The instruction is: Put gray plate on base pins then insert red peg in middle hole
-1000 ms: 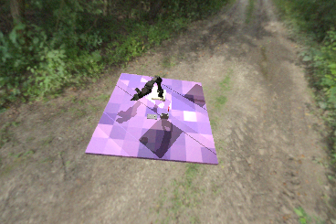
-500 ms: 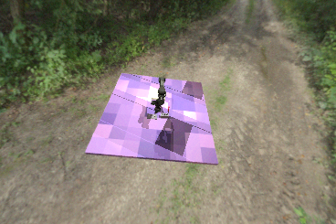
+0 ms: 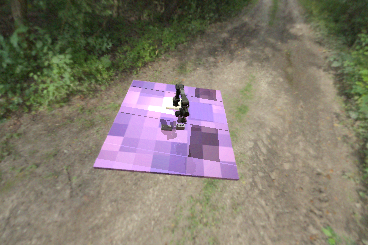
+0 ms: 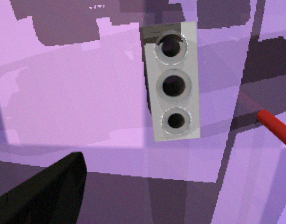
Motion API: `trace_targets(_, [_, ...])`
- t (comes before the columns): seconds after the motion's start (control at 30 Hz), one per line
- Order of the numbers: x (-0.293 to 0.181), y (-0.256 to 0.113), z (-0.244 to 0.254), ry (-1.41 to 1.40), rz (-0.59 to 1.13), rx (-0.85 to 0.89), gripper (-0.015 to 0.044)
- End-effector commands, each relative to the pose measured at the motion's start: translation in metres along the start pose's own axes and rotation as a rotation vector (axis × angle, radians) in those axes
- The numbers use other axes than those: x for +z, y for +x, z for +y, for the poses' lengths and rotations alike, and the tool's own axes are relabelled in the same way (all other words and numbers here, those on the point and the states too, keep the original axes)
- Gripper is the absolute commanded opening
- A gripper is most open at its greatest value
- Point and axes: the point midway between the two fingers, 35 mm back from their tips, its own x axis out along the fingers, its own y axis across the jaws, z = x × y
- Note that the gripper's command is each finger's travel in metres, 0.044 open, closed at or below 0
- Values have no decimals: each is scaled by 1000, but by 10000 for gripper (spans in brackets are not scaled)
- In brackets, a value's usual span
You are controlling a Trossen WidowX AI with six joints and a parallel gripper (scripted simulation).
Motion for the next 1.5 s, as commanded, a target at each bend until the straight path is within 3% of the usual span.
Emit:
trace_targets(0.0, [0,29,-2,5,6,-17,440])
trace_targets(0.1, [0,59,-4,6,6,-16,440])
trace_targets(0.33, [2,75,-4,6,5,-16,440])
trace_targets(1.47, [3,128,-4,6,5,-16,440])
